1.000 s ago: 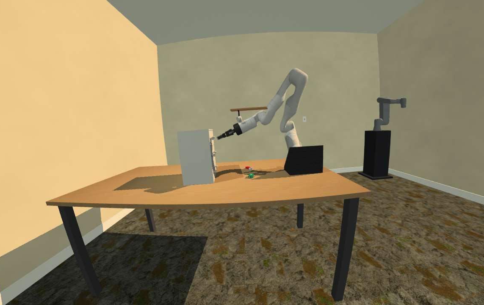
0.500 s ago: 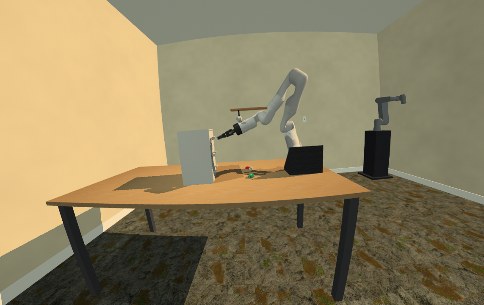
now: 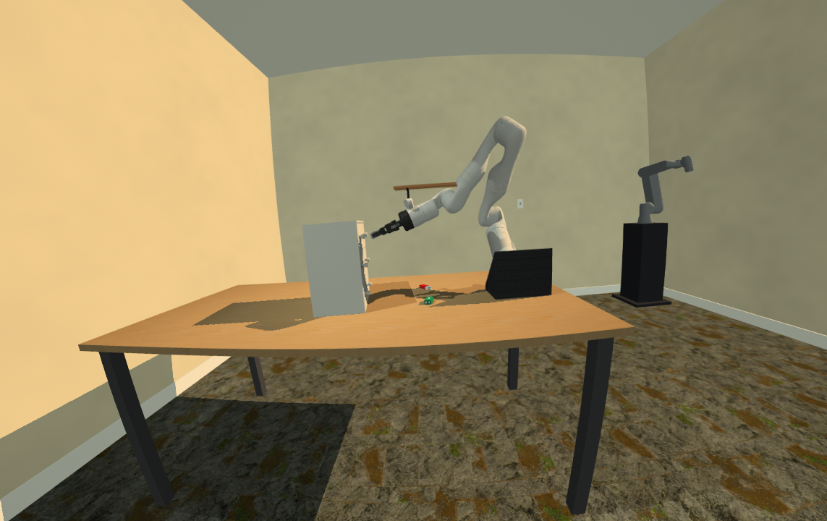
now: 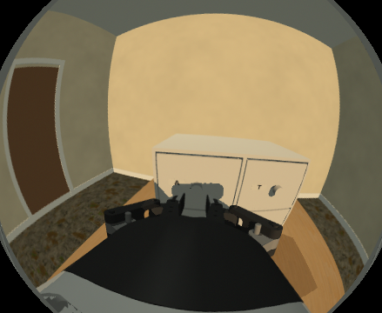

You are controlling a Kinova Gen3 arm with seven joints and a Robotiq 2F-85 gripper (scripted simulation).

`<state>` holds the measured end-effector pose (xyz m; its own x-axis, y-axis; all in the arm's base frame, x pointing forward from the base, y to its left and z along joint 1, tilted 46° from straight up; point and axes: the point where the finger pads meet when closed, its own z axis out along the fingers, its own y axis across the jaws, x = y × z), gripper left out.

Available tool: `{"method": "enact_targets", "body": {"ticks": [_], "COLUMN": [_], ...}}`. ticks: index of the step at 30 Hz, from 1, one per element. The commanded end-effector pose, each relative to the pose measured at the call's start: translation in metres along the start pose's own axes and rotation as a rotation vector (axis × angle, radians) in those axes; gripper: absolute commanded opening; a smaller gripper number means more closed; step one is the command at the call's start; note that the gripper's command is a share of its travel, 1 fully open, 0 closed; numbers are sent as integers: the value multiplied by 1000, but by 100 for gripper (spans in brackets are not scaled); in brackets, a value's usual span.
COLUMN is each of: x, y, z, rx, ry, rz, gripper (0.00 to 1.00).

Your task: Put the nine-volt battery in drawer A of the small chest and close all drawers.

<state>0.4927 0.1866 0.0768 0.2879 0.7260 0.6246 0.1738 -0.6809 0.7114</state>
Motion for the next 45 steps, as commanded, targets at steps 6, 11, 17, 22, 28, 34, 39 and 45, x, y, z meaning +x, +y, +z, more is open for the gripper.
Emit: {"method": "enact_targets", "body": {"ticks": [6, 11, 17, 22, 28, 34, 39, 45], "x": [1, 1, 1, 1, 2, 5, 8, 10], "y": [0, 0, 0, 0, 0, 0, 0, 0], "z": [0, 0, 0, 1, 3, 11, 20, 26], "rx": [1, 1, 1, 1, 1, 1, 1, 1], "ry": [2, 2, 2, 2, 2, 2, 2, 2], "rz": [1, 1, 1, 1, 1, 1, 1, 1], "gripper": [33, 33, 33, 33, 33, 33, 33, 33]}}
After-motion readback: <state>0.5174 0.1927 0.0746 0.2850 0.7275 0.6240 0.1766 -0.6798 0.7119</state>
